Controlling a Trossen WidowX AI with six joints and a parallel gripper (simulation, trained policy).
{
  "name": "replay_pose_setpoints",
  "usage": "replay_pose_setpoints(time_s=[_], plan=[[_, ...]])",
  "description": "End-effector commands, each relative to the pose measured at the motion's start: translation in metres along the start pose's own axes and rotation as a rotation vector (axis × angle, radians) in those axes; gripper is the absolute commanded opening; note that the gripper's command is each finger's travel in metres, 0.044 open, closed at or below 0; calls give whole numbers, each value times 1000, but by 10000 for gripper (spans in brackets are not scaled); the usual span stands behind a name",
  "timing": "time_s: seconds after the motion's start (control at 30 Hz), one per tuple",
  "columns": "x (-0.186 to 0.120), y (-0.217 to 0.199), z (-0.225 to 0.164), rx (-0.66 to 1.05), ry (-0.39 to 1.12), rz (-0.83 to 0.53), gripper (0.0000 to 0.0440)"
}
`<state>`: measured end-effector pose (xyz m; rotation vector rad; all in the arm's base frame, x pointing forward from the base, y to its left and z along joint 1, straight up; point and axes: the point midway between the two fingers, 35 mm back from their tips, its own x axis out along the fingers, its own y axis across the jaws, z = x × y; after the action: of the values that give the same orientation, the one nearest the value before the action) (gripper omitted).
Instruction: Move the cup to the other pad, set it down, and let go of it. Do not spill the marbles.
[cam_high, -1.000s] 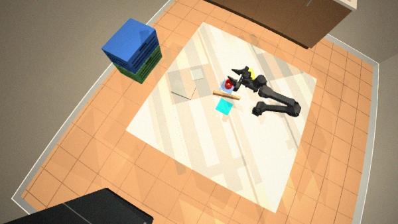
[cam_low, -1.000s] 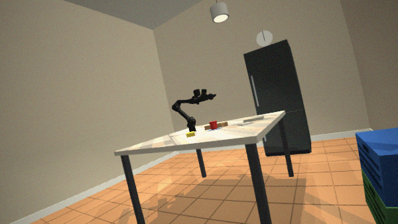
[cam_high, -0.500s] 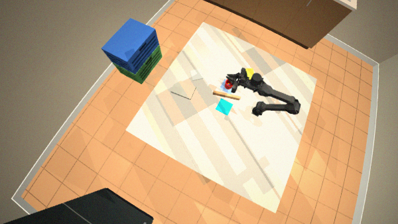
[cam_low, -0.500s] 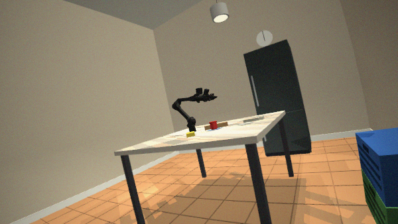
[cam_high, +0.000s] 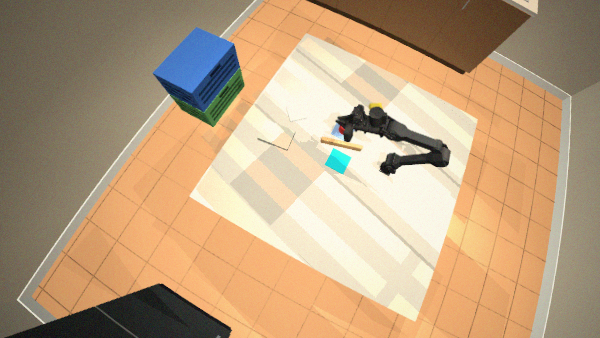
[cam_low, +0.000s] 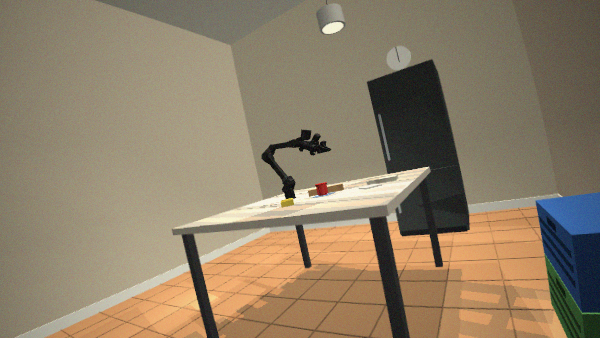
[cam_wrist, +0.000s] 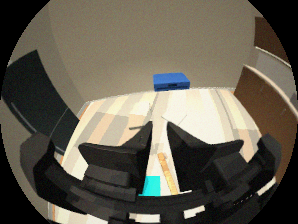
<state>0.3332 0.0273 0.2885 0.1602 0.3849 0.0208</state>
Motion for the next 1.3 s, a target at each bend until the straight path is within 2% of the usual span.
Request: replay_pose_setpoints(time_s=[0.0, 0.57, 1.27], plan=[[7, 1, -6, 18, 61, -11, 86], [21, 8, -30, 51, 345, -61, 92], [26, -2, -62, -3, 689, -154, 116]])
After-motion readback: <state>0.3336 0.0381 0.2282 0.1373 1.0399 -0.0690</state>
